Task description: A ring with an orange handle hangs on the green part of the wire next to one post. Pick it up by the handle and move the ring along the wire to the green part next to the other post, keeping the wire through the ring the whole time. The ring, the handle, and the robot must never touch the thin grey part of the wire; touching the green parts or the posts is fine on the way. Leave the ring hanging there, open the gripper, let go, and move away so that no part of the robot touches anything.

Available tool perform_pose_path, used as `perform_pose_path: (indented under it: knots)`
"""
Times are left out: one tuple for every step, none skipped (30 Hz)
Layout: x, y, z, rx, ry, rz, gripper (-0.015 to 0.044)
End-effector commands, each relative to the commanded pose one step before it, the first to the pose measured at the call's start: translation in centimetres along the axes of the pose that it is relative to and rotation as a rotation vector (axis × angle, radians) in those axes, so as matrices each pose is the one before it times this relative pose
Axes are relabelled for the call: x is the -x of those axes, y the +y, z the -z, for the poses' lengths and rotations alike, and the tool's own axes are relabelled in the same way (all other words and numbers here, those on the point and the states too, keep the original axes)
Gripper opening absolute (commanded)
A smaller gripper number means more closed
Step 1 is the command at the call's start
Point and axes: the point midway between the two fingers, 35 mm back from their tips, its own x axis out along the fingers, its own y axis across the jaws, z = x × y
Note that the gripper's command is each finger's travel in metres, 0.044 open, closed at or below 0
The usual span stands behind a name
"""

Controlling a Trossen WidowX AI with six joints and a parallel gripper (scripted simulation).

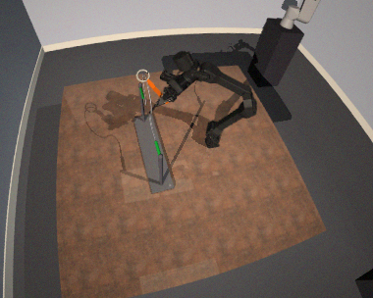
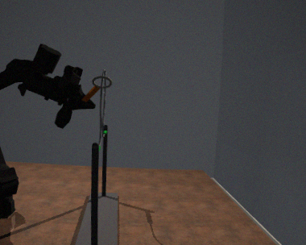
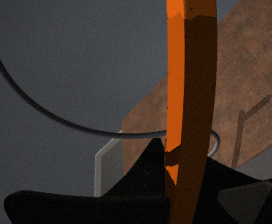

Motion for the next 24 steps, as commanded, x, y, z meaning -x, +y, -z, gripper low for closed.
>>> perform_pose_path:
  knots:
    - [0.054, 0.083, -0.091, 0.0500, -0.00631, 0.02433, -0.0150]
    - [-0.003, -0.039, 0.000, 0.0109, -0.00094, 0.00733, -0.0150]
    - [-0.003, -0.039, 0.001, 0.0109, -0.00096, 0.00733, -0.0150]
    - [-0.003, -0.039, 0.000, 0.0109, -0.00097, 0.00733, -0.0150]
    - [-0.003, -0.039, -0.001, 0.0109, -0.00098, 0.00734, -0.0150]
    - [-0.002, -0.039, -0.002, 0.0109, -0.00099, 0.00735, -0.0150]
    - [-0.003, -0.039, 0.000, 0.0109, -0.00101, 0.00735, -0.0150]
    - [-0.004, -0.039, 0.001, 0.0109, -0.00102, 0.00735, -0.0150]
    - [-0.003, -0.039, 0.000, 0.0109, -0.00103, 0.00735, -0.0150]
    - [-0.003, -0.039, -0.001, 0.0109, -0.00104, 0.00736, -0.0150]
    - [-0.002, -0.039, -0.002, 0.0109, -0.00106, 0.00736, -0.0150]
    - [-0.003, -0.039, 0.000, 0.0109, -0.00107, 0.00736, -0.0150]
    - [-0.004, -0.039, 0.001, 0.0109, -0.00108, 0.00736, -0.0150]
    - [-0.003, -0.039, 0.000, 0.0109, -0.00109, 0.00737, -0.0150]
    - [-0.003, -0.039, -0.001, 0.0109, -0.00111, 0.00738, -0.0150]
    - [-0.002, -0.039, -0.002, 0.0109, -0.00112, 0.00739, -0.0150]
    - [-0.004, -0.039, 0.000, 0.0109, -0.00114, 0.00739, -0.0150]
    - [-0.004, -0.039, 0.001, 0.0109, -0.00115, 0.00739, -0.0150]
    - [-0.004, -0.039, 0.000, 0.0109, -0.00116, 0.00739, -0.0150]
    - [-0.003, -0.039, -0.001, 0.0109, -0.00117, 0.00739, -0.0150]
    - [-0.003, -0.039, -0.002, 0.0109, -0.00118, 0.00739, -0.0150]
    - [-0.004, -0.039, 0.000, 0.0109, -0.00120, 0.00739, -0.0150]
    - [-0.004, -0.039, 0.001, 0.0109, -0.00121, 0.00739, -0.0150]
    - [-0.004, -0.039, 0.000, 0.0109, -0.00122, 0.00738, -0.0150]
